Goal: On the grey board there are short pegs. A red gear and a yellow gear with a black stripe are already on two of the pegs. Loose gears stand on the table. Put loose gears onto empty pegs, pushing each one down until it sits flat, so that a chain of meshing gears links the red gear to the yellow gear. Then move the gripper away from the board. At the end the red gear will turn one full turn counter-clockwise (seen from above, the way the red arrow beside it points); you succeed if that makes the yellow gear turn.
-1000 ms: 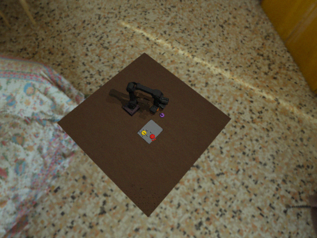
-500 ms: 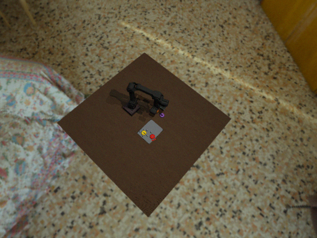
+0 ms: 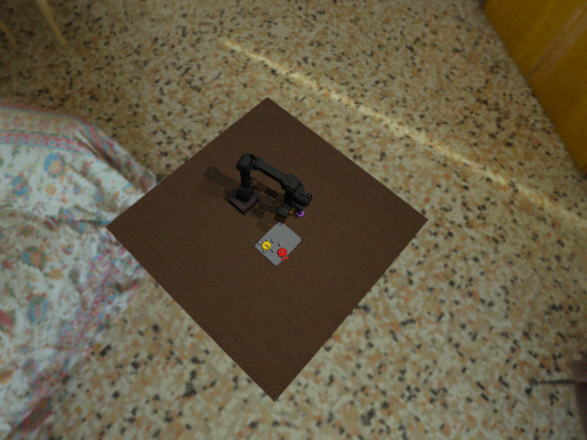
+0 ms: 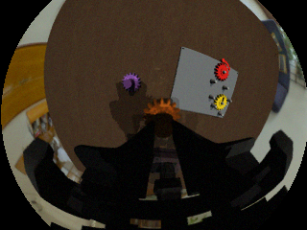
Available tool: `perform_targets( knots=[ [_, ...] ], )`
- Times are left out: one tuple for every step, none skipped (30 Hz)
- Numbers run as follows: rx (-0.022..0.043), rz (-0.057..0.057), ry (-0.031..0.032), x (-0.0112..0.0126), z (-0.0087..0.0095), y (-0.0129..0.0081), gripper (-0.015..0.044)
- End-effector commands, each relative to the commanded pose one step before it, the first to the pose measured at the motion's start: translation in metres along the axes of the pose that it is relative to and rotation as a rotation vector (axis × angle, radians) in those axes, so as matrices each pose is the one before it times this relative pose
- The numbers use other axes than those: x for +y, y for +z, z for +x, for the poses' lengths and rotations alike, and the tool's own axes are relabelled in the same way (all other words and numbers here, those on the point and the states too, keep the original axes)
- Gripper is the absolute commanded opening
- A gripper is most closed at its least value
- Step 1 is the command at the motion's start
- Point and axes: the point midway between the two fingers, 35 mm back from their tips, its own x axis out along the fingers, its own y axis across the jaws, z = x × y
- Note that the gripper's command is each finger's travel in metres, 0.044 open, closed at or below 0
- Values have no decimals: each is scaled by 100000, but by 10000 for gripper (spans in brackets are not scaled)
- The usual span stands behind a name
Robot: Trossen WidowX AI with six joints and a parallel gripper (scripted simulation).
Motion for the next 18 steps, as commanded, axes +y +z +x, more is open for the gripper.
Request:
perform_targets(
  knots=[
    [91,929,-681,-993,293,475,0],
    [95,241,-51,-215,90,83,0],
    [96,241,-50,-216,90,82,0],
    [96,241,-49,-216,91,80,0],
    [-35,-70,11,-195,67,107,0],
    [-37,-75,11,-210,72,112,0],
    [-37,-75,10,-212,72,110,0],
    [-37,-75,10,-214,72,108,0],
    [-37,-75,9,-215,73,106,0],
    [-37,-75,9,-217,73,104,0],
    [-37,-75,8,-218,73,102,0],
    [-37,-75,8,-220,74,100,0],
    [-37,-75,7,-222,74,98,0],
    [-37,-75,7,-223,75,96,0],
    [-37,-75,6,-225,75,94,0],
    [-37,-75,6,-226,75,92,0],
    [-37,-75,5,-228,76,90,0],
    [-37,-75,5,-229,76,88,0]
  ],
)
